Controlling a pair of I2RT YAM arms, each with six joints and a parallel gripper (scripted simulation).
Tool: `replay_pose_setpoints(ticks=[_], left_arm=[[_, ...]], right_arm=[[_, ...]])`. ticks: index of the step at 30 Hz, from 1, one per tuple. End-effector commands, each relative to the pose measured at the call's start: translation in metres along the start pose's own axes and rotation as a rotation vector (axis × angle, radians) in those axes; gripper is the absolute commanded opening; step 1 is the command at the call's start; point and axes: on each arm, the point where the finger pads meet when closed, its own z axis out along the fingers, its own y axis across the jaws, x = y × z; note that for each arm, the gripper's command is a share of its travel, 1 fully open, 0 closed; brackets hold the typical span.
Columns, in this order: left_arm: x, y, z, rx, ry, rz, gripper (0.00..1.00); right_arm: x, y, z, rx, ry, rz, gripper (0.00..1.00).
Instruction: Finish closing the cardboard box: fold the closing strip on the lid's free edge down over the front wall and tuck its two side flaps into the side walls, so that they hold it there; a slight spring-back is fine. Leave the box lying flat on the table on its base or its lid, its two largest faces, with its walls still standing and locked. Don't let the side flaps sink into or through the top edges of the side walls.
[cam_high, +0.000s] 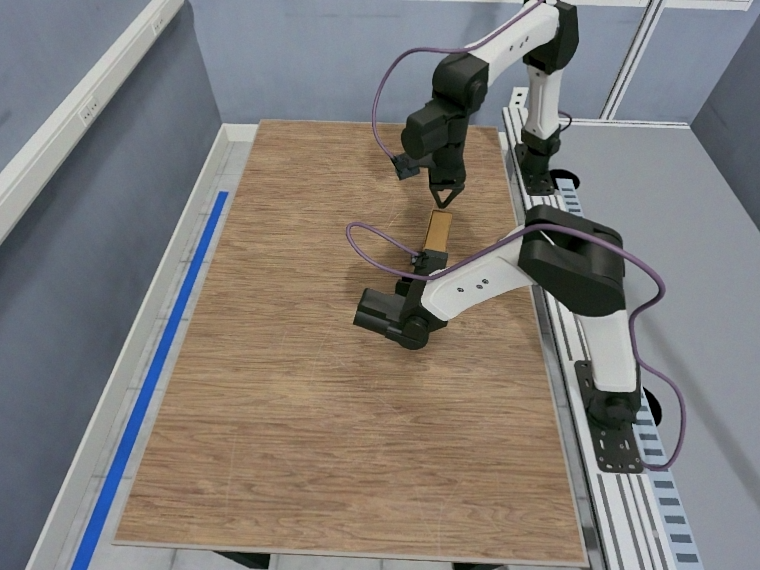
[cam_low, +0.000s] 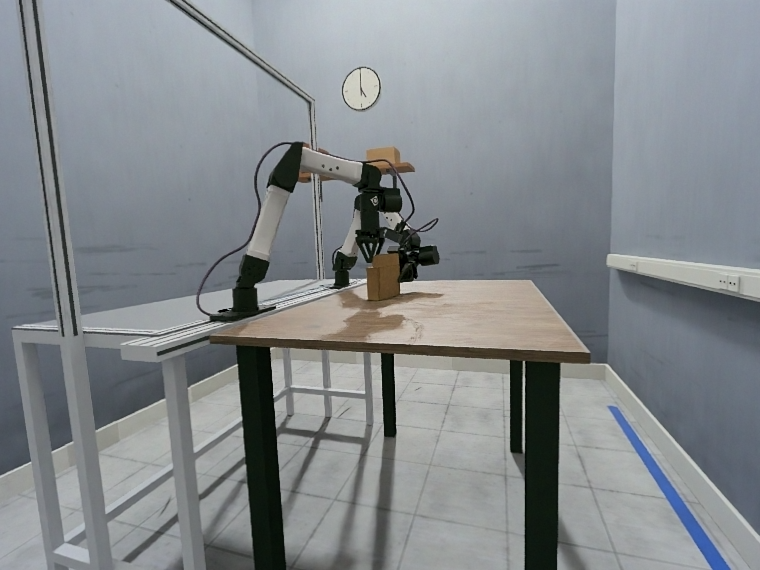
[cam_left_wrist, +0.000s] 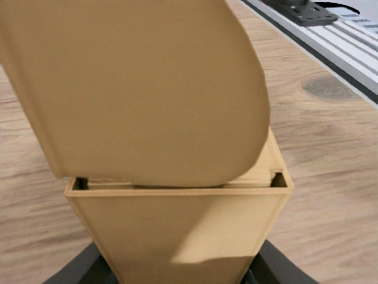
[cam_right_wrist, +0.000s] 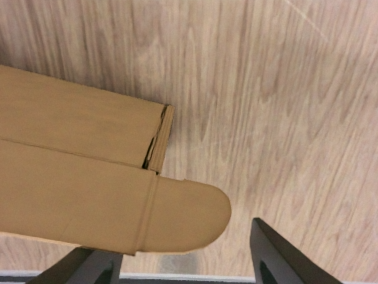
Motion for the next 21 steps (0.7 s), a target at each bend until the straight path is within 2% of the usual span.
replay_pose_setpoints(ticks=[1,2,6,21], left_arm=[[-0.008,0.003,-0.001,-0.007,-0.002,0.022,0.45],[-0.008,0.003,-0.001,-0.007,-0.002,0.022,0.45],[-0.008,0.003,-0.001,-0.007,-0.002,0.022,0.45],[-0.008,0.003,-0.001,-0.007,-0.002,0.022,0.45]], right_arm=[[-0.005,-0.001,0.0,0.006,0.002,0.002,0.54],[0.001,-0.004,0.004,0.018,0.016,-0.002,0.54],[-0.004,0.004,-0.001,0.004,0.0,-0.003,0.54],[-0.004,0.008,-0.001,0.005,0.0,0.003,0.54]])
